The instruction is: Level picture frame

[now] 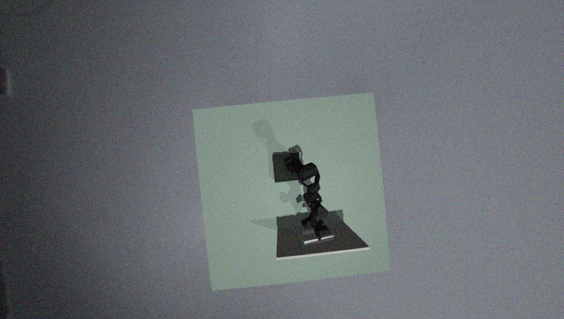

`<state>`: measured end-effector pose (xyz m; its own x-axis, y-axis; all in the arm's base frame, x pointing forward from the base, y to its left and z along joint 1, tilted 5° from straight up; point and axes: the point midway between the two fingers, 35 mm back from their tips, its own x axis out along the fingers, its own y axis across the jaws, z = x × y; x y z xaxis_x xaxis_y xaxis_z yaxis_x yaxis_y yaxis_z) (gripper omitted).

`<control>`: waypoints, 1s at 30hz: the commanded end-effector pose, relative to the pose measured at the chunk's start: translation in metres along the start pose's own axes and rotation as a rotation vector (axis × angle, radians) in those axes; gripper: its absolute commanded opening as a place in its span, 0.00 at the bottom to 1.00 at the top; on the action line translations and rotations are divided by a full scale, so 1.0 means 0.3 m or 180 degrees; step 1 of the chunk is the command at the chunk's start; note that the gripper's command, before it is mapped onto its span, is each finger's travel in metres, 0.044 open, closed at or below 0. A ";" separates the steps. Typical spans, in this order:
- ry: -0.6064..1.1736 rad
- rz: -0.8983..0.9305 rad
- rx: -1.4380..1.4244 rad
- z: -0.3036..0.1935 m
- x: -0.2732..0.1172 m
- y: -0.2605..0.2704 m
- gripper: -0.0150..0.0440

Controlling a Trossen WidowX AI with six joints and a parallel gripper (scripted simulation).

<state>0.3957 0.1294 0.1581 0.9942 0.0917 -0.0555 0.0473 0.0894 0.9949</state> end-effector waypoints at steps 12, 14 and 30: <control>0.0000 0.0073 0.0017 0.000 0.000 0.043 0.25; 0.0000 0.0073 0.0017 0.000 0.000 0.045 0.25; 0.0000 0.0073 0.0017 0.000 0.000 0.039 0.25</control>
<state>0.3953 0.1303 0.1650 0.9943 0.0943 -0.0499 0.0417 0.0870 0.9953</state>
